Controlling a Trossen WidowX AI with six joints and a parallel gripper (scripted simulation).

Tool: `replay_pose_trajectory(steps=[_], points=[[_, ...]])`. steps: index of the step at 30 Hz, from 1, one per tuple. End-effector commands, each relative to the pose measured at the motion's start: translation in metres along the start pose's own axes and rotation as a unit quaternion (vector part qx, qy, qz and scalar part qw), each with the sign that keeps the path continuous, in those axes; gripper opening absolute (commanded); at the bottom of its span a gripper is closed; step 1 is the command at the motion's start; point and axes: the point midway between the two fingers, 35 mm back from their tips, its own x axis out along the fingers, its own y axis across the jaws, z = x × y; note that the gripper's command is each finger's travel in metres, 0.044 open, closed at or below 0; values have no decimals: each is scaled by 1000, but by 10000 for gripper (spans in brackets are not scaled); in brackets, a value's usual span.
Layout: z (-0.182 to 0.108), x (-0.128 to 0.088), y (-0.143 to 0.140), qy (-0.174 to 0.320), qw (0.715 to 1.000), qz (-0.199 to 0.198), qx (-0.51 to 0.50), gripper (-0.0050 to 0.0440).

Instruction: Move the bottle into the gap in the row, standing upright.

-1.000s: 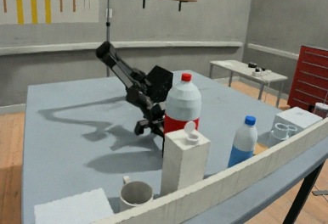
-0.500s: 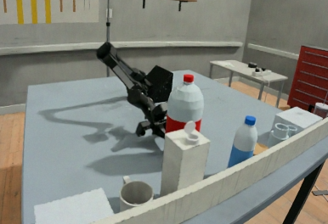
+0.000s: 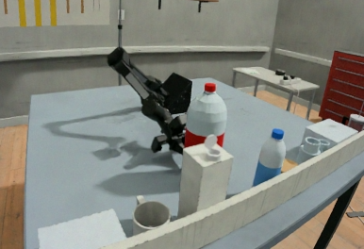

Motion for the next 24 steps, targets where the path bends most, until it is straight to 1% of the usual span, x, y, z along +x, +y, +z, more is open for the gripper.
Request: replay_pose_trajectory(steps=[1,24], points=[[6,3,-4,-4,1000,-6,0,-50],[8,7,-5,-4,1000,-6,0,-50]])
